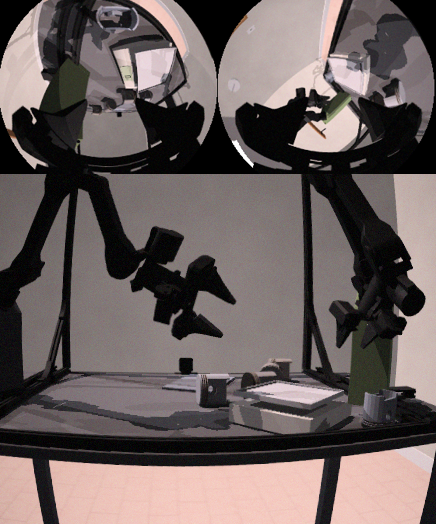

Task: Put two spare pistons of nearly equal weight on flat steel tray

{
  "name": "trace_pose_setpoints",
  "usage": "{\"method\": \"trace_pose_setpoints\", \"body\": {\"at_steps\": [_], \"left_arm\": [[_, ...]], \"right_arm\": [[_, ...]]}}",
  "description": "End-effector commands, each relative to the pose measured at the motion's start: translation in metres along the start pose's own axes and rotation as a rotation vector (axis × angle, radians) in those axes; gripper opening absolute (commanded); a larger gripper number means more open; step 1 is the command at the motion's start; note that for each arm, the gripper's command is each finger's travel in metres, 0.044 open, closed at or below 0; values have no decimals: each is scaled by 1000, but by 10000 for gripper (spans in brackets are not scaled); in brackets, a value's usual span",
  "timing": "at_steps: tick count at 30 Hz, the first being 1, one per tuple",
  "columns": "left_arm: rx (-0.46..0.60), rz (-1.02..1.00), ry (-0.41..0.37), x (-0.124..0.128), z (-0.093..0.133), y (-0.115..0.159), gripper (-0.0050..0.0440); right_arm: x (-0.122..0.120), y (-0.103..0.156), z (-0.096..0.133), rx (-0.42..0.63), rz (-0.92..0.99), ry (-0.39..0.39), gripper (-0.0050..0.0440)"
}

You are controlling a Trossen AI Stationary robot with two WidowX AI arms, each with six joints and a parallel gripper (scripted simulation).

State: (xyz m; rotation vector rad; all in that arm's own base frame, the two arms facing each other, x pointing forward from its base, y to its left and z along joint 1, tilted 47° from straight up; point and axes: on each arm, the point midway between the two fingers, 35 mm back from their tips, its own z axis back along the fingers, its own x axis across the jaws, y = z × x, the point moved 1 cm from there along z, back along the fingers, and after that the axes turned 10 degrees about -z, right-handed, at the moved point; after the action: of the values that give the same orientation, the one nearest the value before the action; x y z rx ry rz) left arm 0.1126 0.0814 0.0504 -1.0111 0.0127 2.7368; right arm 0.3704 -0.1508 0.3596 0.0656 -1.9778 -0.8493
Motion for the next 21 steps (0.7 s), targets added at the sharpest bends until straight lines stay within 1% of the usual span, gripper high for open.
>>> {"method": "trace_pose_setpoints", "body": {"at_steps": [1, 5, 7, 9, 11, 13, 18, 20, 21], "left_arm": [[-58, -56, -44, 7, 2, -15, 378], [-128, -119, -94, 13, 7, -33, 378], [-163, -149, -120, 15, 10, -42, 378], [-199, -179, -146, 17, 13, -51, 378], [-236, -207, -172, 19, 17, -59, 378], [-236, -207, -172, 19, 17, -59, 378], [-330, -275, -238, 21, 29, -80, 378], [-368, -301, -264, 22, 34, -88, 378], [-387, -314, -278, 22, 37, -92, 378]], "right_arm": [[-8, -6, 17, 1, 87, 36, 440], [-15, -12, 34, 2, 188, 70, 440], [-16, -13, 35, 4, 239, 87, 440], [-20, -16, 44, 6, 289, 104, 440], [-20, -16, 44, 9, 339, 121, 440], [-20, -16, 44, 9, 339, 121, 440], [-28, -23, 61, 21, 465, 164, 440], [-28, -24, 62, 26, 515, 182, 440], [-30, -25, 66, 29, 540, 190, 440]]}}
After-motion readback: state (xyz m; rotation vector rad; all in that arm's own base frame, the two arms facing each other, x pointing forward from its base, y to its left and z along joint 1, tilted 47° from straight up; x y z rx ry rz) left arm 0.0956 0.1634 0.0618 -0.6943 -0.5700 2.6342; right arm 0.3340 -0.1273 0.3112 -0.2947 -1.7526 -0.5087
